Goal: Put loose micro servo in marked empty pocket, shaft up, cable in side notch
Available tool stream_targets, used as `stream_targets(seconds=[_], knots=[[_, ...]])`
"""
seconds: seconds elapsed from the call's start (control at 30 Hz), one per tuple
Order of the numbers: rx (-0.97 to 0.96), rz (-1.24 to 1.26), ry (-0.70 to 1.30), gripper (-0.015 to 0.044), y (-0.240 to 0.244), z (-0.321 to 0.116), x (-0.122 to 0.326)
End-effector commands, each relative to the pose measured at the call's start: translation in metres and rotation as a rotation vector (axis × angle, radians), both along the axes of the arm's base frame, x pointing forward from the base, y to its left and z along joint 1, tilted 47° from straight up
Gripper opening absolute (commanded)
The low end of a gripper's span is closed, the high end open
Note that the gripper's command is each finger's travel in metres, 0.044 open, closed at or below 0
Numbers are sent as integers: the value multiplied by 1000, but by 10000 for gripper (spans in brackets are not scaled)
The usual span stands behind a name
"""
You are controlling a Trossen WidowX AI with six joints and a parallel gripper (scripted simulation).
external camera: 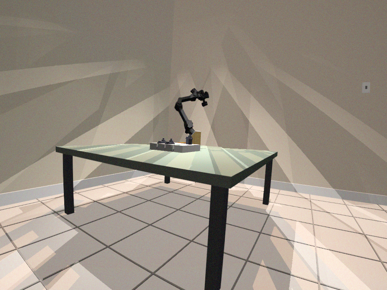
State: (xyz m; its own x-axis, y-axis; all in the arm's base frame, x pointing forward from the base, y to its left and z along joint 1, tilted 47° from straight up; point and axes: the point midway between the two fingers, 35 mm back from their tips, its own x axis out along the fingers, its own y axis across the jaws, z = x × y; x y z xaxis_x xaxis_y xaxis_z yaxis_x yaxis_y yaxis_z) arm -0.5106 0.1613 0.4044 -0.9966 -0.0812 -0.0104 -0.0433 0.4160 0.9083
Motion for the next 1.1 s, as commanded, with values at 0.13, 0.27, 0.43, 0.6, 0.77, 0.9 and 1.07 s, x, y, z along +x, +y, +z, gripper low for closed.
stream_targets(seconds=[0.13, 0.27, 0.43, 0.6, 0.77, 0.9, 1.07], knots=[[16, -47, -31, 440, 19, -12, 4], [36, -131, -72, 440, 48, -27, 13], [73, -250, -154, 440, 95, -56, 34], [91, -349, -255, 440, 137, -88, 59], [106, -444, -348, 440, 174, -115, 90], [133, -510, -441, 440, 203, -139, 119], [156, -600, -582, 440, 238, -174, 167]])
